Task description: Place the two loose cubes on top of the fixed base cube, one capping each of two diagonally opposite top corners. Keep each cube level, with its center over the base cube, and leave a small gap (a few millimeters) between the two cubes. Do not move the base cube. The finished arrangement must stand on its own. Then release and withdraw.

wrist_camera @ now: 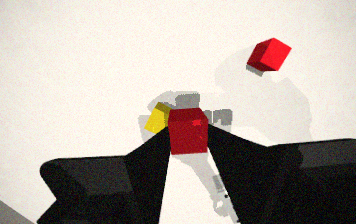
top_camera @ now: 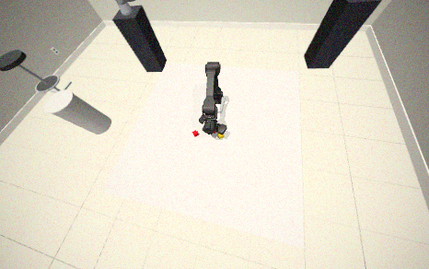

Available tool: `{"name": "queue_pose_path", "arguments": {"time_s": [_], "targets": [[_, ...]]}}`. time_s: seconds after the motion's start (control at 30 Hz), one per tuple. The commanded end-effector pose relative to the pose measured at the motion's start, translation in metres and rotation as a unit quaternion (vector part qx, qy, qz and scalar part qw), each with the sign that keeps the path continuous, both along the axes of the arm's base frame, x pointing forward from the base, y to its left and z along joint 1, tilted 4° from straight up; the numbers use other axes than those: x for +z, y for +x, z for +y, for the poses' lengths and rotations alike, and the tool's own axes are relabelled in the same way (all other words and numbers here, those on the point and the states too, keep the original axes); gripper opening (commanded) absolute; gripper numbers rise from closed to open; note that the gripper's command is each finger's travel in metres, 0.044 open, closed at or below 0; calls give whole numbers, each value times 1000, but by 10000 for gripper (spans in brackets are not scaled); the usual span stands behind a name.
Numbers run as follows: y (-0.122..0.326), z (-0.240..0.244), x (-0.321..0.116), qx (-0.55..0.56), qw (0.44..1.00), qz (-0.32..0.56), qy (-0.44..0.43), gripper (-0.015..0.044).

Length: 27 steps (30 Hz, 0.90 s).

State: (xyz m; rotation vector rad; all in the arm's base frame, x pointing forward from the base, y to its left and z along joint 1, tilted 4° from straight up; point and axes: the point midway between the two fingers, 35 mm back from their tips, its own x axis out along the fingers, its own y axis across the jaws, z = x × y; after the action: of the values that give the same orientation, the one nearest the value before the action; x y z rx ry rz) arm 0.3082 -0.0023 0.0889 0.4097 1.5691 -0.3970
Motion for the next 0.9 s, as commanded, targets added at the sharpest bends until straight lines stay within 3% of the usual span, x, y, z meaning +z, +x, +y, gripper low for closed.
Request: {"name": "queue_pose_path", "arguments": {"time_s": [0.0,0.33,0.87], "targets": [[8,10,-4,26,1000,-2,3,105],[22,35,-13,91,996,-4,6,105],[22,36,-23,93,996,-4,6,105]]}}
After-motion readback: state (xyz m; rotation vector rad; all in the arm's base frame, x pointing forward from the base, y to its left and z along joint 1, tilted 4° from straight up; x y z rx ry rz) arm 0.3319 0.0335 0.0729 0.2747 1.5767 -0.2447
